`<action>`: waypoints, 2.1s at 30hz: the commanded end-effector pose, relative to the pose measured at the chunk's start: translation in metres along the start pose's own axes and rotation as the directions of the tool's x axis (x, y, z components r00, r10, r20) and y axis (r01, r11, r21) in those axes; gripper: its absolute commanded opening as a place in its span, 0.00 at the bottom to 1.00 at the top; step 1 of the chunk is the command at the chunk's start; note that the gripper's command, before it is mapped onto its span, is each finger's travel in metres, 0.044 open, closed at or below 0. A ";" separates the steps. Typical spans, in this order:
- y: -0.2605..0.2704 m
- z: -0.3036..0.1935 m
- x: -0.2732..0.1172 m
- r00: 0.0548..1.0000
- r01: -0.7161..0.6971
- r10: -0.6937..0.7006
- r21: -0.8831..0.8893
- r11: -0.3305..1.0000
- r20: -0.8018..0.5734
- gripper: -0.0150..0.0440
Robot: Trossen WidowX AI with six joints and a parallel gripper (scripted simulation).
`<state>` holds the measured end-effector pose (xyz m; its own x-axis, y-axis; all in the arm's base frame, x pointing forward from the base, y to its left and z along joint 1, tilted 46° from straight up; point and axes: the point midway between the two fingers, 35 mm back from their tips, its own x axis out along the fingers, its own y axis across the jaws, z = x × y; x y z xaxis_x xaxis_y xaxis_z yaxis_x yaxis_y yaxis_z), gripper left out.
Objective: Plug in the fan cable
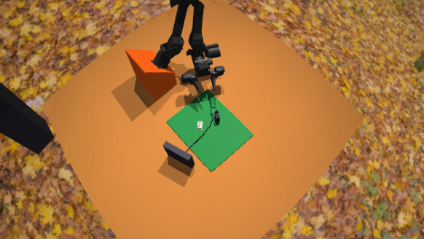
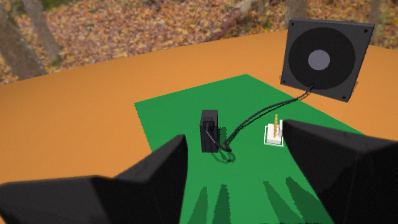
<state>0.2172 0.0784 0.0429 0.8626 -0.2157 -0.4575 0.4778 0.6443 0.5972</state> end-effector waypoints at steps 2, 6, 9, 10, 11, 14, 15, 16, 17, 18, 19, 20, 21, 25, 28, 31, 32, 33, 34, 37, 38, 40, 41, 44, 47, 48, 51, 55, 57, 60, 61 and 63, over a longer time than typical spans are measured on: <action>0.000 -0.003 0.006 0.997 0.048 -0.052 -0.073 0.996 -0.048 0.94; -0.003 -0.005 0.011 0.991 0.087 -0.099 -0.133 0.987 -0.087 1.00; -0.005 -0.006 0.015 0.984 0.113 -0.135 -0.176 0.978 -0.117 1.00; -0.006 -0.006 0.016 0.981 0.121 -0.147 -0.190 0.974 -0.127 1.00; -0.006 -0.007 0.017 0.978 0.129 -0.159 -0.203 0.971 -0.138 1.00; -0.009 -0.008 0.020 0.967 0.149 -0.193 -0.243 0.958 -0.169 1.00; -0.010 -0.008 0.021 0.962 0.156 -0.205 -0.256 0.954 -0.179 1.00; -0.011 -0.008 0.022 0.958 0.161 -0.216 -0.268 0.950 -0.189 1.00; -0.011 -0.009 0.023 0.953 0.167 -0.227 -0.281 0.945 -0.200 1.00; -0.012 -0.009 0.024 0.948 0.172 -0.239 -0.293 0.941 -0.211 1.00; -0.013 -0.009 0.025 0.943 0.176 -0.250 -0.305 0.936 -0.221 1.00; -0.014 -0.009 0.026 0.937 0.180 -0.260 -0.316 0.931 -0.232 1.00; -0.015 -0.010 0.026 0.931 0.184 -0.271 -0.328 0.927 -0.243 1.00; -0.018 -0.010 0.029 0.906 0.196 -0.312 -0.370 0.908 -0.286 1.00; -0.021 -0.011 0.031 0.884 0.200 -0.340 -0.398 0.895 -0.320 1.00; -0.023 -0.011 0.032 0.861 0.202 -0.366 -0.424 0.883 -0.353 1.00; -0.024 -0.011 0.032 0.853 0.201 -0.374 -0.432 0.879 -0.364 1.00; -0.025 -0.011 0.033 0.844 0.201 -0.382 -0.439 0.876 -0.376 1.00; -0.025 -0.011 0.033 0.836 0.200 -0.390 -0.447 0.872 -0.387 1.00; -0.027 -0.011 0.033 0.809 0.195 -0.411 -0.467 0.863 -0.421 1.00; -0.028 -0.011 0.034 0.799 0.193 -0.417 -0.472 0.860 -0.433 1.00; -0.029 -0.011 0.034 0.780 0.188 -0.429 -0.483 0.855 -0.456 1.00; -0.030 -0.011 0.034 0.770 0.185 -0.434 -0.488 0.853 -0.467 1.00; -0.031 -0.010 0.034 0.740 0.174 -0.448 -0.500 0.848 -0.502 1.00; -0.032 -0.010 0.034 0.708 0.162 -0.459 -0.509 0.845 -0.537 1.00; -0.033 -0.009 0.034 0.697 0.157 -0.461 -0.511 0.845 -0.548 1.00; -0.034 -0.009 0.033 0.665 0.142 -0.467 -0.515 0.845 -0.583 1.00; -0.034 -0.007 0.032 0.620 0.121 -0.469 -0.514 0.849 -0.629 1.00; -0.034 -0.006 0.031 0.598 0.109 -0.467 -0.511 0.852 -0.651 1.00; -0.034 -0.005 0.031 0.565 0.091 -0.461 -0.504 0.859 -0.684 1.00; -0.034 -0.004 0.030 0.554 0.085 -0.458 -0.500 0.862 -0.695 1.00; -0.033 -0.003 0.029 0.532 0.073 -0.451 -0.492 0.867 -0.717 1.00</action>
<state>0.2236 0.0525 0.0033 0.1510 0.0731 -0.9858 0.4117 0.9020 0.1300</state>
